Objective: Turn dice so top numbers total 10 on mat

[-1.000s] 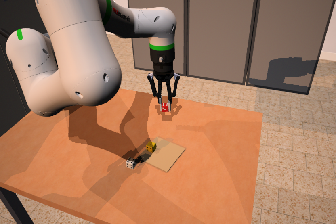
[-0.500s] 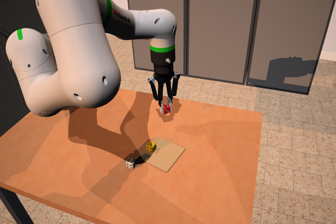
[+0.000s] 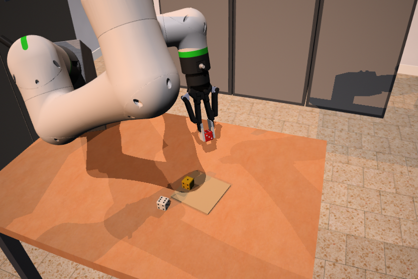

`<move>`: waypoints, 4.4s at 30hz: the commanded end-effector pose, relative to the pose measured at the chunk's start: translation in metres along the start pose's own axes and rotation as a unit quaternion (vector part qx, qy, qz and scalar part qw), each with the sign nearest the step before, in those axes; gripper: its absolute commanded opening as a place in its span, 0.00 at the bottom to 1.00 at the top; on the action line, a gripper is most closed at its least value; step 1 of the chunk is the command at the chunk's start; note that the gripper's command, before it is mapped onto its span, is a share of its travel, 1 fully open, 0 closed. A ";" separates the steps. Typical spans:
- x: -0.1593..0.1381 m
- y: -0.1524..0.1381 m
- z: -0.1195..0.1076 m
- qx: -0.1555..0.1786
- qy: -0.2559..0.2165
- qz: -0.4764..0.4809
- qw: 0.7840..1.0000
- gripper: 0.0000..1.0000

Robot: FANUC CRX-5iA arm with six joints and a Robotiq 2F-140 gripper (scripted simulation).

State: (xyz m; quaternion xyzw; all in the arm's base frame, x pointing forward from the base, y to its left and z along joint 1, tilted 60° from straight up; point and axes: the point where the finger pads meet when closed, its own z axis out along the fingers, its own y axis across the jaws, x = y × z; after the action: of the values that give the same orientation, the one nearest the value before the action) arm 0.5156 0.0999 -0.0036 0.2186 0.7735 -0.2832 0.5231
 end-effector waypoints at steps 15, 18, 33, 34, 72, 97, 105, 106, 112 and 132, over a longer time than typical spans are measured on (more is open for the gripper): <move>0.012 -0.003 0.004 0.004 -0.280 -0.003 0.960 0.16; 0.014 -0.004 0.005 0.005 -0.330 -0.003 0.944 0.16; 0.017 -0.004 0.008 0.009 -0.407 -0.003 0.913 0.16; 0.017 -0.004 0.009 0.009 -0.407 -0.003 0.913 0.16; 0.033 -0.005 0.074 0.009 -0.407 -0.003 0.913 0.16; 0.033 -0.005 0.074 0.009 -0.407 -0.003 0.913 0.16; 0.033 -0.005 0.074 0.009 -0.407 -0.003 0.913 0.16; 0.033 -0.005 0.074 0.009 -0.407 -0.003 0.913 0.16; 0.034 -0.005 0.076 0.009 -0.407 -0.003 0.913 0.16; 0.036 -0.005 0.085 0.009 -0.407 -0.003 0.913 0.16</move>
State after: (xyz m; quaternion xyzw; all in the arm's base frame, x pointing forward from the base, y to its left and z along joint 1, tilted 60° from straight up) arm 0.5579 0.0411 -0.0608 0.0868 0.4912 -0.3559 0.7903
